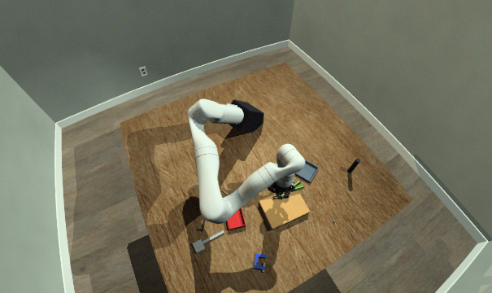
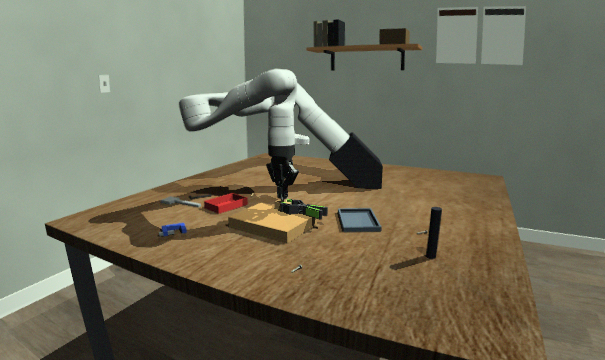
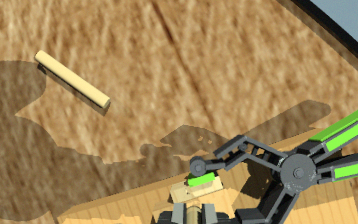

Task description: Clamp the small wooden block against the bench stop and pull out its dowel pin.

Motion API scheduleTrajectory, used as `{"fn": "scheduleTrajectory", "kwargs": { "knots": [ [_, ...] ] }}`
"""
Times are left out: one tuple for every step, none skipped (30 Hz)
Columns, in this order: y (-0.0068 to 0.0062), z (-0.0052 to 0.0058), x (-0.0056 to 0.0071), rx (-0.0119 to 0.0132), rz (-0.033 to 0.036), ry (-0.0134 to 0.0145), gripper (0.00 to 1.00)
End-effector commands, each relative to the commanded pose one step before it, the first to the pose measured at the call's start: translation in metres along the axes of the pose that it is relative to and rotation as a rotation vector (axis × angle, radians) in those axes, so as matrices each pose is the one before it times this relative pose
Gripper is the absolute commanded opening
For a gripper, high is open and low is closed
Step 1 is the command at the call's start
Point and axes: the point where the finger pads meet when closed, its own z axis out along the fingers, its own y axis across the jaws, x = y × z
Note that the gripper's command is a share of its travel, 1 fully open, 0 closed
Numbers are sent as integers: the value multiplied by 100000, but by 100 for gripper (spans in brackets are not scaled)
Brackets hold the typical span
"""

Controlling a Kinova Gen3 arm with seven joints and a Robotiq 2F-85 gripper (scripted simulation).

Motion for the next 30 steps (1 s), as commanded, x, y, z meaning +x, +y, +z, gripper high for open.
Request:
{"fn": "scheduleTrajectory", "kwargs": {
  "knots": [
    [42, -115, -39, -169, 2918, -189, 10],
    [0, -1, 0, 0, 881, 0, 10],
    [0, 0, 0, 0, 0, 0, 10],
    [0, 0, 0, 0, 0, 0, 10],
    [0, -1, 0, 0, 881, 0, 10],
    [0, -1, 0, 0, 882, 0, 10],
    [0, -1, 0, 0, 882, 0, 10],
    [0, -1, 0, 0, 883, 0, 10],
    [0, -1, 0, 0, 883, 0, 10],
    [0, -1, 0, 0, 883, 0, 10],
    [0, -1, 0, 0, 884, 0, 10],
    [0, -1, 0, 0, 884, 0, 10],
    [0, -1, 0, 0, 885, 0, 10],
    [0, -1, 0, 0, 885, 0, 10],
    [0, -1, 0, 0, 885, 0, 10],
    [0, -1, 0, 0, 886, 0, 10],
    [0, -1, 0, 0, 886, 0, 10],
    [0, -1, 0, 0, 887, 0, 10],
    [0, -1, 0, 0, 887, 0, 10],
    [0, 0, 0, 0, 0, 0, 10],
    [0, 0, 0, 0, 0, 0, 10],
    [0, -1, 0, 0, 887, 0, 10],
    [0, -1, 0, 0, 888, 0, 10],
    [0, -1, 0, 0, 888, 0, 10],
    [0, -1, 0, 0, 889, 0, 10],
    [0, -1, 0, 0, 889, 0, 10],
    [0, -1, 0, 0, 889, 0, 10],
    [0, -1, 0, 0, 890, 0, 10],
    [0, -2, 0, 0, 891, 0, 10],
    [0, -2, 0, 0, 892, 0, 10]
  ]
}}
